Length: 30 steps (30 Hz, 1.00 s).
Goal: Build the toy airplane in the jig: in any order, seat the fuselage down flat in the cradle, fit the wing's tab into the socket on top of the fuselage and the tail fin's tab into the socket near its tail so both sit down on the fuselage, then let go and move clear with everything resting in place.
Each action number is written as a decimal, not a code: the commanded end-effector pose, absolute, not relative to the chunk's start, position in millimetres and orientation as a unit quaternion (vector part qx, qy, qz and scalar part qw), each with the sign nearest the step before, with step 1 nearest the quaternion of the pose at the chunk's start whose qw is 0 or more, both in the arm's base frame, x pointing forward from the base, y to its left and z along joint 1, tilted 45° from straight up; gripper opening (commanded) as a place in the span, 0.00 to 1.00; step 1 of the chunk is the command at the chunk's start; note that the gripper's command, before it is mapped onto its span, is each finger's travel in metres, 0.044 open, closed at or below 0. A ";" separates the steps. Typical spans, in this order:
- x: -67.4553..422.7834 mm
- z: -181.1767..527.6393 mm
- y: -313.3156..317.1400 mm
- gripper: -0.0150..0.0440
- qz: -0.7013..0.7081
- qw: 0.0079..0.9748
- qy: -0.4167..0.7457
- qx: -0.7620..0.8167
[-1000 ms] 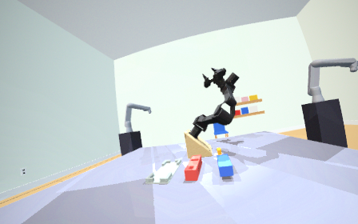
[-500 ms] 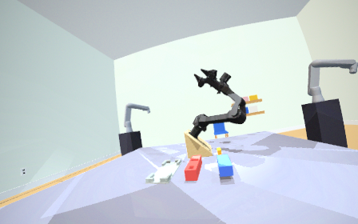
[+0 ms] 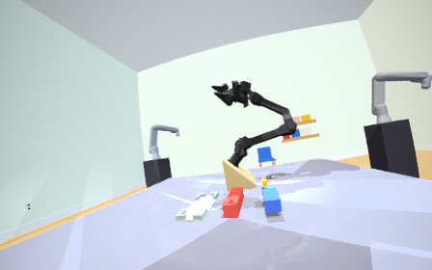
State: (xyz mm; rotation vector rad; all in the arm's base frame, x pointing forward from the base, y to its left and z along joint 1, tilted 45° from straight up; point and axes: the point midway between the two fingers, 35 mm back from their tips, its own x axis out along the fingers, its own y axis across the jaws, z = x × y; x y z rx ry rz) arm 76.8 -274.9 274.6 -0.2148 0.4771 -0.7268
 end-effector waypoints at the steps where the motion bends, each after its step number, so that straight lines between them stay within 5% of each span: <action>1: 117.8 246.4 -273.2 1.00 -0.271 0.930 0.246 -0.035; 16: 274.6 118.7 -135.7 1.00 0.109 0.870 0.444 0.184; 30: 274.3 47.5 29.6 1.00 0.301 0.633 0.675 0.229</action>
